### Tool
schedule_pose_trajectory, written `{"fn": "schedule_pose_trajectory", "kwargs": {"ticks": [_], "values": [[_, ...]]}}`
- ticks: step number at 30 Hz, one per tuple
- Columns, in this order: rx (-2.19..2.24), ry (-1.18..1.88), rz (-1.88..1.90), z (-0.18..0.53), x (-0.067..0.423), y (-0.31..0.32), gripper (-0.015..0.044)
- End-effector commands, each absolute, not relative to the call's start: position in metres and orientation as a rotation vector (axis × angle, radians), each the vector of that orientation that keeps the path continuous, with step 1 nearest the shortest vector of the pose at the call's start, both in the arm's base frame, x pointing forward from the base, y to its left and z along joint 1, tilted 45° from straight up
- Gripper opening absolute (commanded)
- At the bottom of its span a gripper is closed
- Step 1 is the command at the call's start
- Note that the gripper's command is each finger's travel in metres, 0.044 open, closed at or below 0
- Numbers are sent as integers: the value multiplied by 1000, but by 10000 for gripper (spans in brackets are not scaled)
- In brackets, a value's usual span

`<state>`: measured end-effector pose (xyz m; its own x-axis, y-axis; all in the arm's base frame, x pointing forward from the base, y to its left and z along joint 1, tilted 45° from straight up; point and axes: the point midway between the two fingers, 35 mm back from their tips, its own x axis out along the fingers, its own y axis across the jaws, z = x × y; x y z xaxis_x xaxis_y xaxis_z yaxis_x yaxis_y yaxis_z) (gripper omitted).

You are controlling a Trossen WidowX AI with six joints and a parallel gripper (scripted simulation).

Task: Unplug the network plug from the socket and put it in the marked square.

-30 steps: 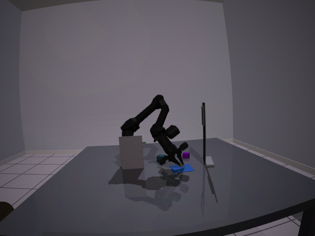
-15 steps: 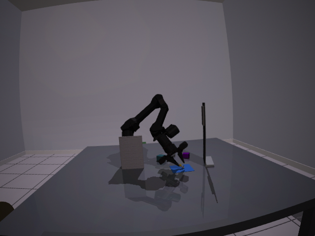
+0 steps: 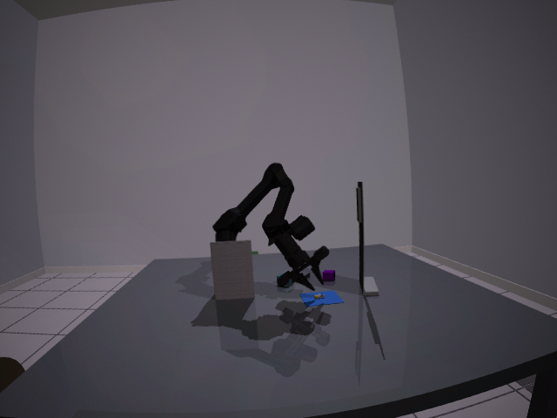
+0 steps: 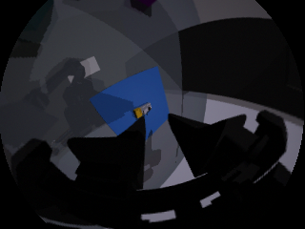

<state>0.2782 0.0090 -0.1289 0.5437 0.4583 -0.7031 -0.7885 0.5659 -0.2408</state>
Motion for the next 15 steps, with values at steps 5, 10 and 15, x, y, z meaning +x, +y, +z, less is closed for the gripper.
{"fn": "schedule_pose_trajectory", "kwargs": {"ticks": [5, 10, 15], "values": [[-587, 629, 790, -123, 275, 4, 156], [-588, 631, 791, -120, 276, -1, 156], [-589, 632, 791, -117, 277, -5, 156]]}}
